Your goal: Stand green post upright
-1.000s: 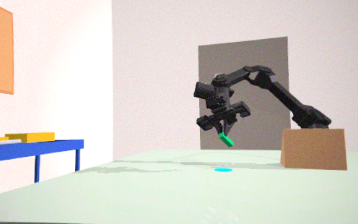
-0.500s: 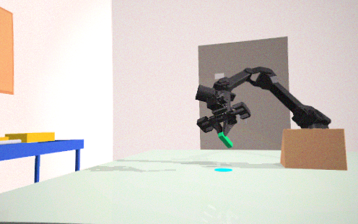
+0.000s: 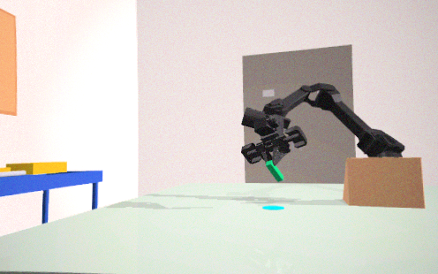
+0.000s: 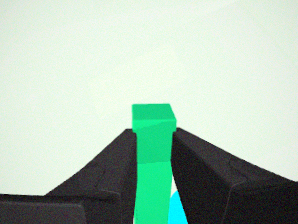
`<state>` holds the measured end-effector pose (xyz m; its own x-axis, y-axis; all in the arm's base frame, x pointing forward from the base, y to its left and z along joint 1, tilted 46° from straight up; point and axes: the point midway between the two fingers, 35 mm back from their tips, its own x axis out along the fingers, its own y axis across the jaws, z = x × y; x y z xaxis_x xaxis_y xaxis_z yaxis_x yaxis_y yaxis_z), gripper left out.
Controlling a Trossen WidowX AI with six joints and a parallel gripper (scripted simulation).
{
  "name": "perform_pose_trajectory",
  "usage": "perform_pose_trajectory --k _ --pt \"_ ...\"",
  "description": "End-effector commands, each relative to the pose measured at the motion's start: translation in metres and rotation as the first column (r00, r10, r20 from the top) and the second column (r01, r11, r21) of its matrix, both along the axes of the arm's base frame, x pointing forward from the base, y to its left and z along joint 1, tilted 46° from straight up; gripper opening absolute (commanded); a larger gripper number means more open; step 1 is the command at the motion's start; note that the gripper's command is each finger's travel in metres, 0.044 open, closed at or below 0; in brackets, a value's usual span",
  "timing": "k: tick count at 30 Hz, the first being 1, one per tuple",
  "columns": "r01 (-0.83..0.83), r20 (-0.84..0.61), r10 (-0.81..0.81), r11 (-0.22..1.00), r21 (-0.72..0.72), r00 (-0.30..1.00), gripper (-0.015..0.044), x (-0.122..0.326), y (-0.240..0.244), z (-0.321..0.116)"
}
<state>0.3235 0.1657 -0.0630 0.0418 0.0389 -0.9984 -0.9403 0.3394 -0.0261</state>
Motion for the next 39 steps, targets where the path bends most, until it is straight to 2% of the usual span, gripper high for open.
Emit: perform_pose_trajectory --k 1,39 --pt "-0.007 0.01 0.007 1.0 0.031 1.0 0.0023 0.0 -0.001 0.001" --pt "-0.102 0.146 0.064 0.957 0.271 0.987 0.0023 0.001 -0.004 0.013"
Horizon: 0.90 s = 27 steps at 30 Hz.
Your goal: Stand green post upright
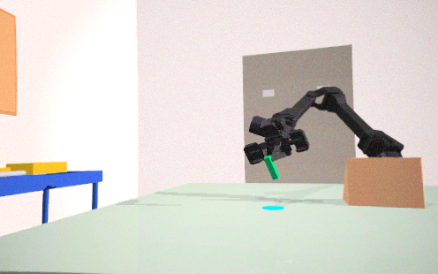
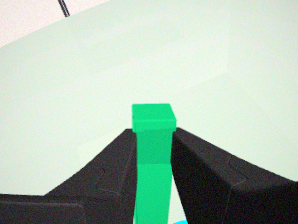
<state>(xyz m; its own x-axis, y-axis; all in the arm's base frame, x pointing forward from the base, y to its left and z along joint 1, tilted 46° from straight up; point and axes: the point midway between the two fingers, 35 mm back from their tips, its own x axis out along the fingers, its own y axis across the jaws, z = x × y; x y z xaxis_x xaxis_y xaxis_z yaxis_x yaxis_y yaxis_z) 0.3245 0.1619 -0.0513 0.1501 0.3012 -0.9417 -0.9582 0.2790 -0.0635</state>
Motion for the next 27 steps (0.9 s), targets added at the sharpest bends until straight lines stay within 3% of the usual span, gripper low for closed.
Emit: perform_pose_trajectory --k 1,27 --pt "-0.011 0.018 0.011 1.0 0.027 1.0 0.0023 0.0 -0.001 0.002" --pt "-0.091 0.147 0.066 0.981 0.17 0.987 0.0023 -0.004 -0.005 0.017"
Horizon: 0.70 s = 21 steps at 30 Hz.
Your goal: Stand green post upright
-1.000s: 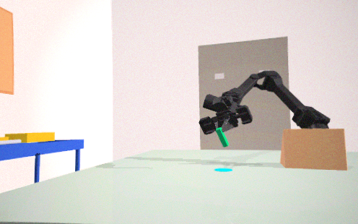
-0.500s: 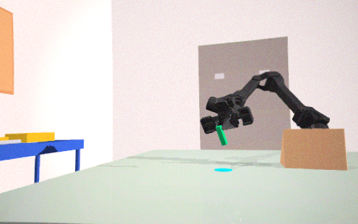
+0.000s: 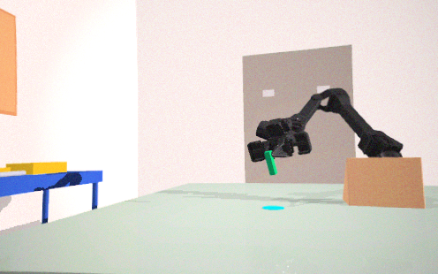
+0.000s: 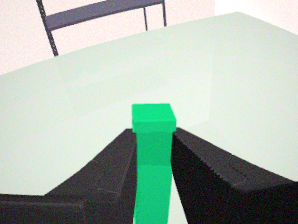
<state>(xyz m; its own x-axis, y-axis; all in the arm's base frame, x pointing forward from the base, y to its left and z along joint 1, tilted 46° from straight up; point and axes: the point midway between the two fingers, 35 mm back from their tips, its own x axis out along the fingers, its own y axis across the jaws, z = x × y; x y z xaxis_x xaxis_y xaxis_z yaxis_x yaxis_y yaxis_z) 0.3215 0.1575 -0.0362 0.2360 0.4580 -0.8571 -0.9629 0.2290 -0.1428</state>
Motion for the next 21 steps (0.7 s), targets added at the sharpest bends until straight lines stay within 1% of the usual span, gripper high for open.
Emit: perform_pose_trajectory --k 1,21 --pt "-0.013 0.023 0.013 1.0 0.024 1.0 0.0023 -0.001 -0.001 0.003" --pt "-0.079 0.14 0.062 0.99 0.119 0.988 0.0023 -0.007 -0.005 0.017"
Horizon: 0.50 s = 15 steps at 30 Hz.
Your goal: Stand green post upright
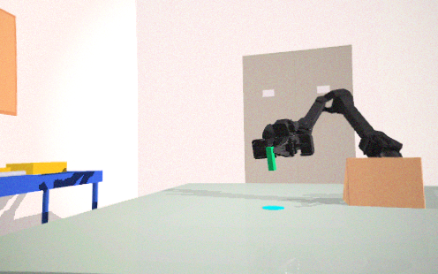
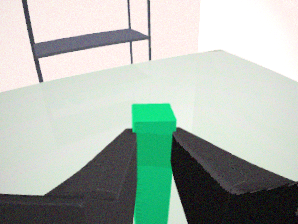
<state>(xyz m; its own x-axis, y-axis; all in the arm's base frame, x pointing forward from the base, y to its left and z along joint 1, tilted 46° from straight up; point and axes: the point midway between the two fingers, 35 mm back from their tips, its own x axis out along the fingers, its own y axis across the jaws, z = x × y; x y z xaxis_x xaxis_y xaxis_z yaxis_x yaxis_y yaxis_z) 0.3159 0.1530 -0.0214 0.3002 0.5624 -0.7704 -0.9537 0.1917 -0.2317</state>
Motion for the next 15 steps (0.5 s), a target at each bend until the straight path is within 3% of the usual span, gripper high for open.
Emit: perform_pose_trajectory --k 1,15 --pt "-0.014 0.026 0.014 1.0 0.021 1.0 0.0023 -0.0016 -0.0012 0.0035" --pt "-0.035 0.067 0.032 0.998 0.049 0.997 0.0023 -0.0042 -0.0028 0.0086"
